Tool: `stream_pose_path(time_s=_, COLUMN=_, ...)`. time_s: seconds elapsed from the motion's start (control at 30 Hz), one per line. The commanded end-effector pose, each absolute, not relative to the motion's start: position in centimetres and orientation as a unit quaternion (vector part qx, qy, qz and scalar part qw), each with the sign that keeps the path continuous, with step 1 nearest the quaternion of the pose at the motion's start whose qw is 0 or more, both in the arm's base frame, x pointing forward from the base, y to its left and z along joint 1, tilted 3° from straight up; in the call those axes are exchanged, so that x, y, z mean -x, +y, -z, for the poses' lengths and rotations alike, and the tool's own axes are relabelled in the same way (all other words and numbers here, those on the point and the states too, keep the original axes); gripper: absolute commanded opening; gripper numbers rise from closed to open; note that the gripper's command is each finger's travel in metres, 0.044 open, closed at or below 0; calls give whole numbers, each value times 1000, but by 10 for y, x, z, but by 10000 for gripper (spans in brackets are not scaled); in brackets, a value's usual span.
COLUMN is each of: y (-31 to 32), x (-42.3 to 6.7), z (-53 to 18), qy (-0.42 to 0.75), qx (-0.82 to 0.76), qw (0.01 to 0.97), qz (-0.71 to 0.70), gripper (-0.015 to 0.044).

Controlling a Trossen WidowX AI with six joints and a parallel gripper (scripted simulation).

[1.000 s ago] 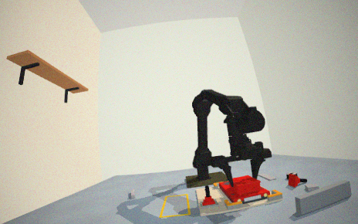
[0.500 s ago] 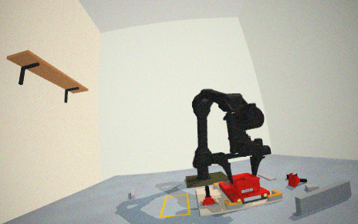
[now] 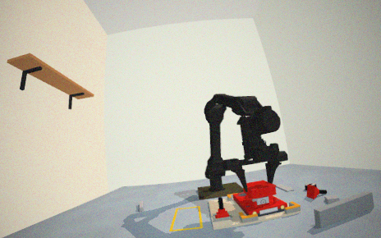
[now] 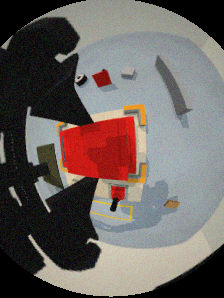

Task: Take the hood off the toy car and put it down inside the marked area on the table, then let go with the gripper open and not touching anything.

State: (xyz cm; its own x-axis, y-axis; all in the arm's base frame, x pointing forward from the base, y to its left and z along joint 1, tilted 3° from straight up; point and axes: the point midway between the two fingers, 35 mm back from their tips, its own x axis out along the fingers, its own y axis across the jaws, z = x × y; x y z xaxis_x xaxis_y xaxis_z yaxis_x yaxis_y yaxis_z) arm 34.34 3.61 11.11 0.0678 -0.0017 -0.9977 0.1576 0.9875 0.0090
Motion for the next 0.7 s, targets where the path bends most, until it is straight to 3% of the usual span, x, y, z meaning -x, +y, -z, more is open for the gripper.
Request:
stream_pose_path(time_s=0.0, y=36, x=-344, z=-121, qy=678, qx=-58, qw=731, qz=54, gripper=0)
stream_pose_path(time_s=0.43, y=35, x=-342, z=-150, qy=679, qx=-57, qw=730, qz=54, gripper=0)
stream_pose_path(time_s=0.67, y=-1, x=-341, z=-151, qy=680, qx=-56, qw=729, qz=55, gripper=0)
